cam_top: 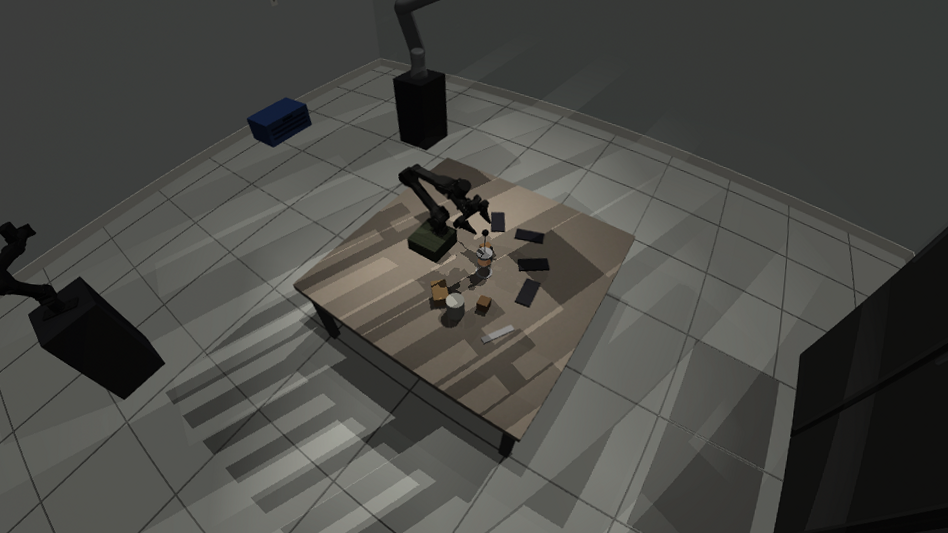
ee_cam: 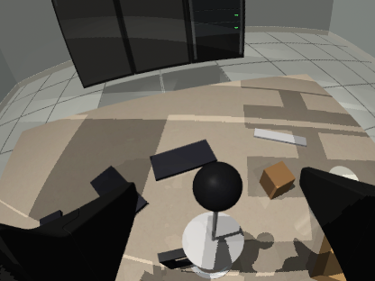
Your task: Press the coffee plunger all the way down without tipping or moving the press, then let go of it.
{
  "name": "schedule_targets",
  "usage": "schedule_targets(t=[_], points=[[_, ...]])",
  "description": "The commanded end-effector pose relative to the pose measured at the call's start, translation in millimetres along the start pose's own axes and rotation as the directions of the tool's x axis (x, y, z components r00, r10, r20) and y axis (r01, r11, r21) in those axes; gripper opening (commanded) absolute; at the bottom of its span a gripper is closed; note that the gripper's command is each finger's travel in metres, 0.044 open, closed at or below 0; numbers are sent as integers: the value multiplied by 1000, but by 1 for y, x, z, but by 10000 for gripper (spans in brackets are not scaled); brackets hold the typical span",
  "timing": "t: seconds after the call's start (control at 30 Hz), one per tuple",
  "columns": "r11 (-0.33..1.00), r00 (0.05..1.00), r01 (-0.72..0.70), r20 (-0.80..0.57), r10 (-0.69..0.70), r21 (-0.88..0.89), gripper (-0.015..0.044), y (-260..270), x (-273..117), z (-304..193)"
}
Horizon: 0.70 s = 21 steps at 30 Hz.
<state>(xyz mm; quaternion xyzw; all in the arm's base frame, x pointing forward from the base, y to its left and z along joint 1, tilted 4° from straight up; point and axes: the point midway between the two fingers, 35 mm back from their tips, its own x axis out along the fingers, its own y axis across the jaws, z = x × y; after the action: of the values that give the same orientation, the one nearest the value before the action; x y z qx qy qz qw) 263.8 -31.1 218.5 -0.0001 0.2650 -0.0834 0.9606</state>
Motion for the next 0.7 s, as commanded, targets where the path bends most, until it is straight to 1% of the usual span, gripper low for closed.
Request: schedule_targets(t=[0.0, 0.37, 0.67], points=[[1000, 1000, -4, -13, 4, -5, 440, 1, 8, -5], [1000, 1000, -4, -11, 4, -5, 440, 0, 23, -6], [1000, 1000, -4, -11, 4, -5, 204, 0, 23, -6]])
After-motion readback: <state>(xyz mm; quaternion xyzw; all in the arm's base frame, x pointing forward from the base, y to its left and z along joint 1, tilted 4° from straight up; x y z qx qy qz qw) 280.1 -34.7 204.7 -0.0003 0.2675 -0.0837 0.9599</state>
